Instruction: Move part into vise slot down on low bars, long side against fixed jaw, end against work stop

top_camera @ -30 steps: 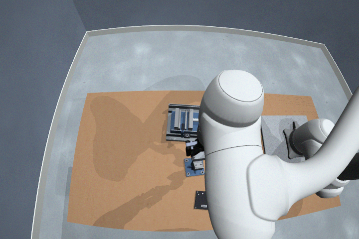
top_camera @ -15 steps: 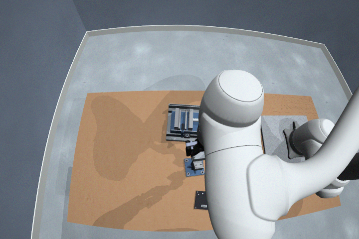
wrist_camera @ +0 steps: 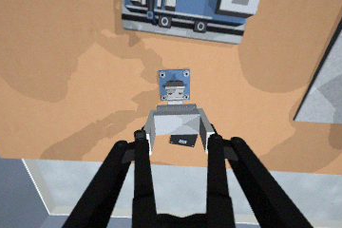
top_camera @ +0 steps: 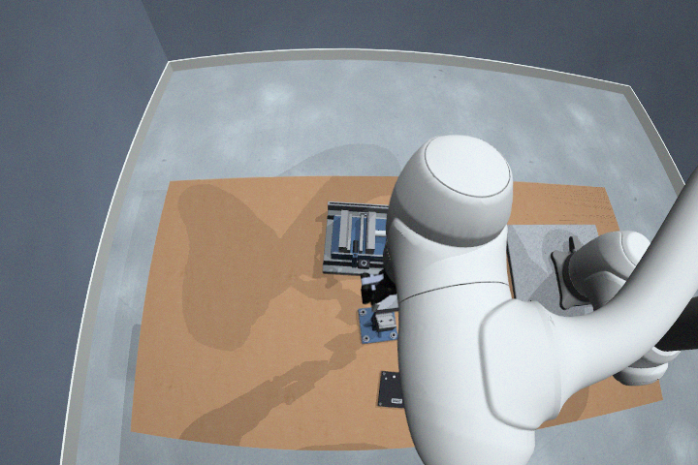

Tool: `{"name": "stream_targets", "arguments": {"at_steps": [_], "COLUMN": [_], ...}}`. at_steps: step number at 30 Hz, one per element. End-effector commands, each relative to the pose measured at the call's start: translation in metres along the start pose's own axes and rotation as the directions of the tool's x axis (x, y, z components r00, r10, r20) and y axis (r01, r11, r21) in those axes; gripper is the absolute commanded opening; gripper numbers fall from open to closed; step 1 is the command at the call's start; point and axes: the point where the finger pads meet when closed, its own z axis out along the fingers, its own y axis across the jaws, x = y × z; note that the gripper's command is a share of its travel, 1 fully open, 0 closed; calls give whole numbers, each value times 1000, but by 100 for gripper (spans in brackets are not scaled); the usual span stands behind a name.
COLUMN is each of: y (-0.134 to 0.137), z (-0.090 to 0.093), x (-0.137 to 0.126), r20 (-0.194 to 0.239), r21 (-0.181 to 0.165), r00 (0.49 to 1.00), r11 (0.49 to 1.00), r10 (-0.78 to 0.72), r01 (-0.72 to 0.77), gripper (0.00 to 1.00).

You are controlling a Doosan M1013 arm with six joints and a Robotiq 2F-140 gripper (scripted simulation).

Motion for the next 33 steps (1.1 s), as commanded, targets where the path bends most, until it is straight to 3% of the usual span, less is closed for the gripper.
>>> {"name": "stream_targets", "arguments": {"at_steps": [1, 15, 33], "y": [0, -1, -1], "z": [0, 0, 0], "x": [0, 1, 3], "r20": [2, 29, 122], "r21": [0, 0, 0], "r00": [1000, 1000, 992], "r11": [1000, 1000, 1000], "r10": [0, 0, 0], "r01": [0, 0, 0], "gripper": [0, 0, 0]}}
